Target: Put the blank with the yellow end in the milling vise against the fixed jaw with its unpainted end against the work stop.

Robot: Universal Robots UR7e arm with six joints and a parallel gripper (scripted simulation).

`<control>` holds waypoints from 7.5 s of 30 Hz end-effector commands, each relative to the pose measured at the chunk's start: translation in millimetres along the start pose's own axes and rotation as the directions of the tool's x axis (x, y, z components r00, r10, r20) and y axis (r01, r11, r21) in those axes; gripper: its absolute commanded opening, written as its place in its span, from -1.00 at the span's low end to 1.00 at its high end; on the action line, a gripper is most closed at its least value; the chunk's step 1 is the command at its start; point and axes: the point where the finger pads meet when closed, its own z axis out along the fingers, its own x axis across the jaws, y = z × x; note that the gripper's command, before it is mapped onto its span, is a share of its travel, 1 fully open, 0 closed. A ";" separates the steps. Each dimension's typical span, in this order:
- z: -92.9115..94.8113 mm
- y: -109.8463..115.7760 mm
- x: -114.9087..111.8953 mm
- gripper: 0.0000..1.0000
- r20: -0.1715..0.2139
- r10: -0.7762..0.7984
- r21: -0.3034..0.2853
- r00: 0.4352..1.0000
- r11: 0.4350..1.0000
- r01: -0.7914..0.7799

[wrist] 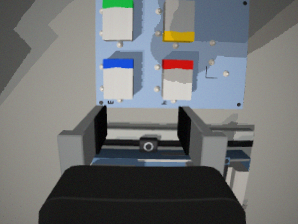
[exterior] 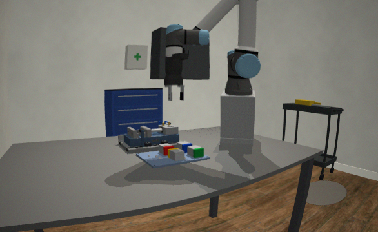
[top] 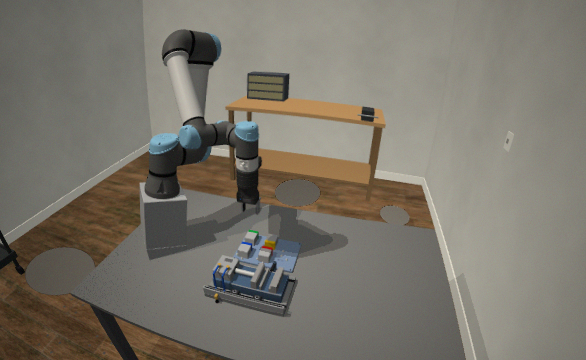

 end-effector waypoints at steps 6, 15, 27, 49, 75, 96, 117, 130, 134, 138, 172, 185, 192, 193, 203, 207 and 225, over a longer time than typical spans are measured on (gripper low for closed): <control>-2.7 0.3 0.4 1.00 -0.001 0.000 0.000 1.000 1.000 0.000; -4.3 0.4 0.4 1.00 -0.001 0.000 0.000 1.000 1.000 0.000; -10.2 9.7 1.7 1.00 -0.001 0.000 0.000 1.000 1.000 0.000; -10.2 9.6 1.7 1.00 -0.001 0.000 0.000 1.000 1.000 0.000; -10.2 9.6 1.7 1.00 -0.001 0.000 0.000 1.000 1.000 0.000; -10.2 9.6 1.7 1.00 -0.001 0.000 0.000 1.000 1.000 0.000; -50.1 -34.9 6.2 1.00 -0.001 0.000 0.000 1.000 1.000 0.000; -81.6 -70.0 9.7 1.00 -0.001 0.000 0.000 1.000 1.000 0.000; -81.6 -70.0 9.7 1.00 -0.001 0.000 0.000 1.000 1.000 0.000; -81.6 -70.0 9.7 1.00 -0.001 0.000 0.000 1.000 1.000 0.000; -71.7 -58.9 8.7 1.00 -0.001 0.000 0.000 1.000 1.000 0.000; -70.0 -57.1 8.5 1.00 -0.001 0.000 0.000 1.000 1.000 0.000; -69.0 -56.0 8.4 1.00 -0.001 -0.092 0.000 0.996 0.996 0.092; -68.5 -55.4 8.3 1.00 -0.001 -0.138 0.000 0.990 0.990 0.138; -67.5 -54.3 8.2 1.00 -0.001 -0.228 -0.001 0.974 0.974 0.228; -67.5 -54.3 8.2 1.00 -0.001 -0.228 -0.001 0.974 0.974 0.228; -68.7 -55.6 8.3 1.00 -0.001 0.046 0.000 0.999 0.999 -0.046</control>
